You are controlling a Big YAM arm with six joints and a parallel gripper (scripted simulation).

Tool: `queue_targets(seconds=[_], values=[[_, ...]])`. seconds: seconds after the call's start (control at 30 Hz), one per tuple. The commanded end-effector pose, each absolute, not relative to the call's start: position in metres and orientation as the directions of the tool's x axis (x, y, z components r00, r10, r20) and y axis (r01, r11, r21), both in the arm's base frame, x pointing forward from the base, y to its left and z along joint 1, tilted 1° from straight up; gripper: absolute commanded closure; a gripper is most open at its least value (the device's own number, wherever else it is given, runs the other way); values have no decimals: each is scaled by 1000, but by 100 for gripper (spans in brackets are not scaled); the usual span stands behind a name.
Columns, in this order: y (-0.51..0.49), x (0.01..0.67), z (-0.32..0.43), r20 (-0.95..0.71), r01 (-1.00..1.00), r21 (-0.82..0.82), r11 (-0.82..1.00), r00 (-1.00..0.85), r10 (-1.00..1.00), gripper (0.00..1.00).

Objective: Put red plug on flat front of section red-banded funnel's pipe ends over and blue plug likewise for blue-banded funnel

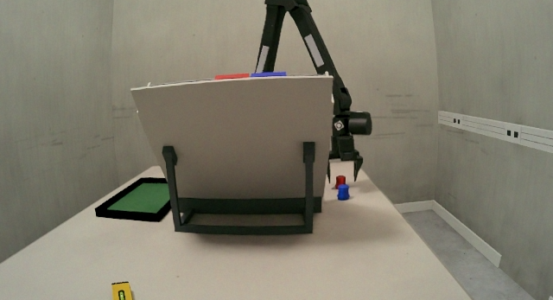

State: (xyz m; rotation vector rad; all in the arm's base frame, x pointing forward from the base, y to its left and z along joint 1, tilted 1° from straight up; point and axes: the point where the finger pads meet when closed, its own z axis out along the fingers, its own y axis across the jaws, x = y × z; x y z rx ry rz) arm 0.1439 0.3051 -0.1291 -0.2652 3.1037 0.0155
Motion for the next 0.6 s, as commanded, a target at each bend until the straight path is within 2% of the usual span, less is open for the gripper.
queue_targets(seconds=[0.0,0.57], values=[[301,144,-140,-25,-170,2,985,-985,-170,13],[297,142,-143,-36,-170,18,985,-985,-170,13]])
